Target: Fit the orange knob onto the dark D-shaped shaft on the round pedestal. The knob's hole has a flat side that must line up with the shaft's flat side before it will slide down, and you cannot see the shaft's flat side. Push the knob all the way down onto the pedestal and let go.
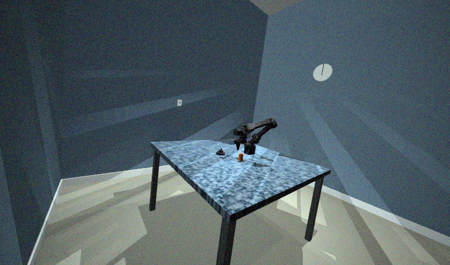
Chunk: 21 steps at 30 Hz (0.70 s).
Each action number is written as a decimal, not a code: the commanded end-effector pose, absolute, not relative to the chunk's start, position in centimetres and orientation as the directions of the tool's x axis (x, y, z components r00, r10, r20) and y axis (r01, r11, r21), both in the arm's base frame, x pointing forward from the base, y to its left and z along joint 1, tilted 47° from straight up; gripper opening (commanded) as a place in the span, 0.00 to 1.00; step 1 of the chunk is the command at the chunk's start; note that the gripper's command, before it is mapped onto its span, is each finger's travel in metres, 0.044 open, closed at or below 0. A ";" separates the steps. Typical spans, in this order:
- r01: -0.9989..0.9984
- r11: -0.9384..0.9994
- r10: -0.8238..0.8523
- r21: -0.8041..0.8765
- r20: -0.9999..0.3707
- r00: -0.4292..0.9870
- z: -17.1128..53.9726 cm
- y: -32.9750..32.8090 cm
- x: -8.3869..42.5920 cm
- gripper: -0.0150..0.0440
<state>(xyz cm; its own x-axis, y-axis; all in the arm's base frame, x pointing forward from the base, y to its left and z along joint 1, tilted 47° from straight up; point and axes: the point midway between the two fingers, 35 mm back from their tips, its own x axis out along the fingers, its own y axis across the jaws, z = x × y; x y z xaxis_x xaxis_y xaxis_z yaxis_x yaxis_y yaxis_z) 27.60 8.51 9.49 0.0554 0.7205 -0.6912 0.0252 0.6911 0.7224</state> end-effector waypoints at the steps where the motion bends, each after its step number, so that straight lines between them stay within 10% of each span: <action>1: 0.029 0.689 0.723 0.724 -0.689 0.051 9.0 9.0 27.6 1.00; 21: 0.029 0.690 0.722 0.723 -0.690 0.052 6.8 11.4 27.8 1.00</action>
